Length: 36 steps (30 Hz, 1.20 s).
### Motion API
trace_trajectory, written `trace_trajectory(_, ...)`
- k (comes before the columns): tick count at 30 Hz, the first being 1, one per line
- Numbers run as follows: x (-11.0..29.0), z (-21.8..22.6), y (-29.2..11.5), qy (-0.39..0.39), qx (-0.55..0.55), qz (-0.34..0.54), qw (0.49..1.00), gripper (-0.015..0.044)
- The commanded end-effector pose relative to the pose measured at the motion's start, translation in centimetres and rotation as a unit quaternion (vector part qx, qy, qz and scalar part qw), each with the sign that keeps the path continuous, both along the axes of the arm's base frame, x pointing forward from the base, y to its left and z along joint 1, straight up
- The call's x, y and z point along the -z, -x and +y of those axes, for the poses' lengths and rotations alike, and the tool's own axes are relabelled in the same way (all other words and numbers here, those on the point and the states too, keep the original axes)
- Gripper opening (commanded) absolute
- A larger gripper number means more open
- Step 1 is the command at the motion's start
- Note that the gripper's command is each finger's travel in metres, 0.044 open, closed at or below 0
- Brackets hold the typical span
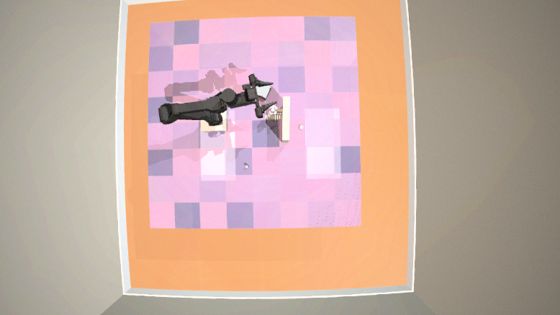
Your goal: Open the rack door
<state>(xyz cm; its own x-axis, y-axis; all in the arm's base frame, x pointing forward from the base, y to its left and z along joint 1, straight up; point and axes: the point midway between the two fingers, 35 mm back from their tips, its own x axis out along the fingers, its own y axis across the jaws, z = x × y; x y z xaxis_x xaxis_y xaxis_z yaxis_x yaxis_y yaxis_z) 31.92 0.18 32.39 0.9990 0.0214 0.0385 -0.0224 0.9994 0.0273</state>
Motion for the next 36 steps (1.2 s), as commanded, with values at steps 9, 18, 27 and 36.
trace_trajectory(9,1.3,-0.3,-1.9,-0.006,0.005,0.083,0.997,0.0293)
trace_trajectory(18,3.0,-0.6,-3.5,-0.013,0.012,0.182,0.983,0.0293)
trace_trajectory(27,4.8,-1.1,-4.5,-0.018,0.021,0.280,0.960,0.0293)
trace_trajectory(36,6.5,-1.5,-4.8,-0.025,0.029,0.374,0.927,0.0293)
